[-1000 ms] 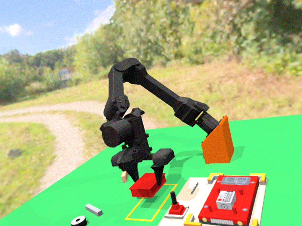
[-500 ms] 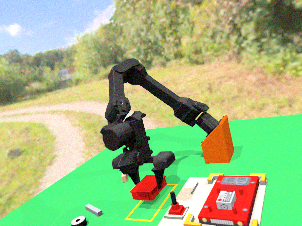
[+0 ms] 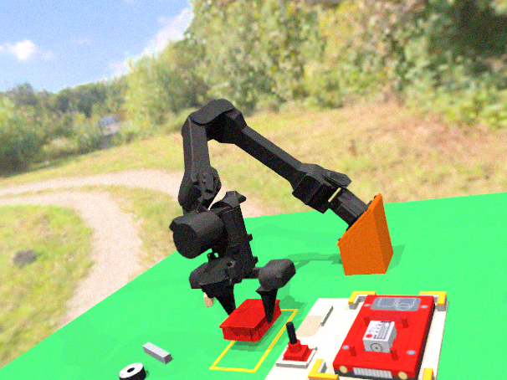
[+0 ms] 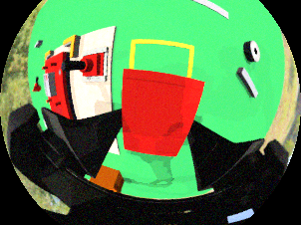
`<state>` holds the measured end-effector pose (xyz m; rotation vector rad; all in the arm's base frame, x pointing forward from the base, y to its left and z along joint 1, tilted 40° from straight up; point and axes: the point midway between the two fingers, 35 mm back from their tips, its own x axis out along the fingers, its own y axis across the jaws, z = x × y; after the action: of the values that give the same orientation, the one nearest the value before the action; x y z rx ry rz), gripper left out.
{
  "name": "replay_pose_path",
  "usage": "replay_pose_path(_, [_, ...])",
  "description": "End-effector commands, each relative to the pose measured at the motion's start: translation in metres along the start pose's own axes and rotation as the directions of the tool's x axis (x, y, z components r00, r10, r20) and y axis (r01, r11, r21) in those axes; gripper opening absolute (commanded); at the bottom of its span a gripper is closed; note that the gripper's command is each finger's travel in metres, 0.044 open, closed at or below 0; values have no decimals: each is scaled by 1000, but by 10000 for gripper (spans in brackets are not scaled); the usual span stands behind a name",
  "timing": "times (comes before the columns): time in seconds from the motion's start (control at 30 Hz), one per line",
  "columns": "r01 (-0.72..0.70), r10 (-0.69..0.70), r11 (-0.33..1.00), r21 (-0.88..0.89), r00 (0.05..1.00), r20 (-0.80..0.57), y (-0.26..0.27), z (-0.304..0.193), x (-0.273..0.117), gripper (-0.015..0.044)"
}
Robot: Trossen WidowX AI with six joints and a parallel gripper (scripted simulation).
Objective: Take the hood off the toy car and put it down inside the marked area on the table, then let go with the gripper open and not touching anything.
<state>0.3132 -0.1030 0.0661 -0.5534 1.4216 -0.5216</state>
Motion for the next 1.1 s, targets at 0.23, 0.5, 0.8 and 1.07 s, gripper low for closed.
replay_pose_path(0.23, [0,0,1000,-10,1000,-3,1,-2,5,0])
replay_pose_path(0.5, [0,0,1000,-10,1000,-3,1,-2,9,0])
replay_pose_path(0.8, [0,0,1000,-10,1000,-3,1,-2,13,0])
replay_pose_path(1.07, [0,0,1000,-10,1000,-3,1,-2,17,0])
